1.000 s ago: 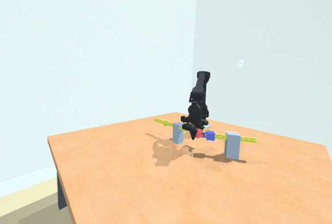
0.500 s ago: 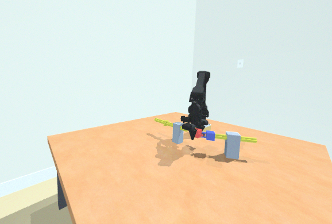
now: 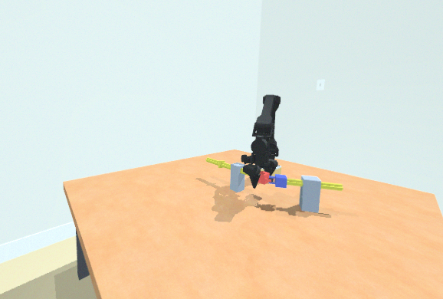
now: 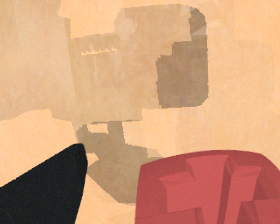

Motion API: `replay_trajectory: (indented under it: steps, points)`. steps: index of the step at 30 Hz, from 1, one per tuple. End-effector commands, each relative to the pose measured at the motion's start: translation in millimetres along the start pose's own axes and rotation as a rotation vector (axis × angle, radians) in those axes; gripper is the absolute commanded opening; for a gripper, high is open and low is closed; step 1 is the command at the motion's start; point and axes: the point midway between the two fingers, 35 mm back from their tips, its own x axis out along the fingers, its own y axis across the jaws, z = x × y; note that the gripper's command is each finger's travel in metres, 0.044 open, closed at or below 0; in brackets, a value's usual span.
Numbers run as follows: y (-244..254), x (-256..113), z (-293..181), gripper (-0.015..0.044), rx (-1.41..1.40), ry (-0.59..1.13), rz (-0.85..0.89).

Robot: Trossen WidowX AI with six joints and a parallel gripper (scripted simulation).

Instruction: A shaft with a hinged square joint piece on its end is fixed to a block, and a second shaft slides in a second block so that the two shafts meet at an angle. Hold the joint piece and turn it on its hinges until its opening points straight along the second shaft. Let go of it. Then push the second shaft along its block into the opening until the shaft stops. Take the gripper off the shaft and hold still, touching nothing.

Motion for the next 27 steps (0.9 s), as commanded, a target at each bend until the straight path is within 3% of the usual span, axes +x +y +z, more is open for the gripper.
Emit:
replay_trajectory:
  steps: [1,5,13,27]
  points:
    - [0,0,0,0.0440,-0.001,-0.001,0.000]
    - [0,-26,-1,0.0440,-0.004,-0.049,-0.002]
    - [0,-30,-1,0.0440,-0.027,-0.052,-0.002]
    - [7,-71,-4,0.0440,-0.506,-0.034,-0.010]
